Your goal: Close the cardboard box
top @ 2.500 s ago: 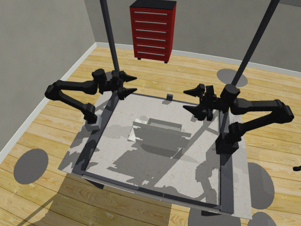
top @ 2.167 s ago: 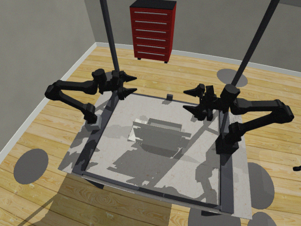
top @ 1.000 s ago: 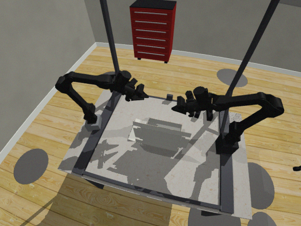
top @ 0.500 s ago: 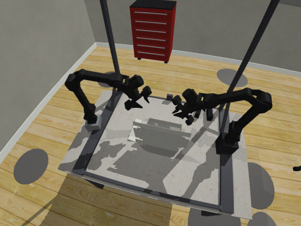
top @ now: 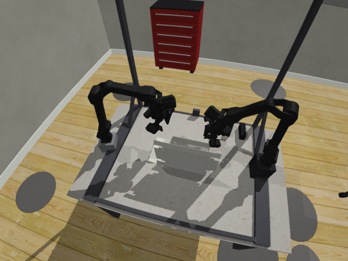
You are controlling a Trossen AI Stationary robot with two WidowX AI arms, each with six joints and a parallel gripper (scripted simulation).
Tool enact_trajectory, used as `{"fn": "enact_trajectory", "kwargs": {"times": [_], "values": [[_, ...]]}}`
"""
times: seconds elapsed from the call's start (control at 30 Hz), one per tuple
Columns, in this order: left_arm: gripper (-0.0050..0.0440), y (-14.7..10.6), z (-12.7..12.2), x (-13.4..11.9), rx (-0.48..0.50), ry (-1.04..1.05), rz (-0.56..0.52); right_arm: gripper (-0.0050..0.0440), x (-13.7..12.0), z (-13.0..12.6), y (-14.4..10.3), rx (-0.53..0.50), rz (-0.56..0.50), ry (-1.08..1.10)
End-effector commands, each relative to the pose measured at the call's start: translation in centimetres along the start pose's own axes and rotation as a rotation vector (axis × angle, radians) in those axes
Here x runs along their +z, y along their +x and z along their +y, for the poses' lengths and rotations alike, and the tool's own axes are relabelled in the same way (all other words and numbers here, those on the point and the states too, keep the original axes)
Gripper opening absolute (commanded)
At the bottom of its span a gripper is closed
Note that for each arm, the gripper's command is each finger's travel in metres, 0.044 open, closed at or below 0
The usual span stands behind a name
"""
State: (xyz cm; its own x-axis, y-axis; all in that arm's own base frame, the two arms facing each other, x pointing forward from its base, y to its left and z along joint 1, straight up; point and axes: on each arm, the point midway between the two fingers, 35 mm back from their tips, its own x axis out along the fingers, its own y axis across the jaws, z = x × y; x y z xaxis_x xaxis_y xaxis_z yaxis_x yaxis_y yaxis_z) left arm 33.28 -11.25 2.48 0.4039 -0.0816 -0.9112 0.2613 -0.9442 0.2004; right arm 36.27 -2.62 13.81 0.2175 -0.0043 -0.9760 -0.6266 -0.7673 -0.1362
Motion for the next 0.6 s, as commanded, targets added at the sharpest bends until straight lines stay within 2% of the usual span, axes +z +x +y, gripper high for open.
{"fn": "enact_trajectory", "kwargs": {"times": [0.0,0.13,0.43,0.5,0.57], "values": [[0.0057,1.1,0.5,1.0,-0.042,0.228,-0.062,0.0251,0.0,0.5,0.4,0.067,-0.091,-0.21],[0.0057,2.1,0.3,2.2,-0.066,0.382,-0.121,0.0251,0.4,0.9,0.8,0.091,-0.165,-0.37],[0.0057,2.1,0.3,2.3,-0.067,0.393,-0.125,0.0251,0.4,0.9,1.0,0.092,-0.17,-0.379],[0.0057,2.1,0.3,2.3,-0.067,0.393,-0.125,0.0251,0.4,0.9,2.3,0.092,-0.17,-0.379],[0.0057,2.1,0.3,2.3,-0.067,0.393,-0.125,0.0251,0.5,1.0,4.8,0.092,-0.17,-0.379]]}}
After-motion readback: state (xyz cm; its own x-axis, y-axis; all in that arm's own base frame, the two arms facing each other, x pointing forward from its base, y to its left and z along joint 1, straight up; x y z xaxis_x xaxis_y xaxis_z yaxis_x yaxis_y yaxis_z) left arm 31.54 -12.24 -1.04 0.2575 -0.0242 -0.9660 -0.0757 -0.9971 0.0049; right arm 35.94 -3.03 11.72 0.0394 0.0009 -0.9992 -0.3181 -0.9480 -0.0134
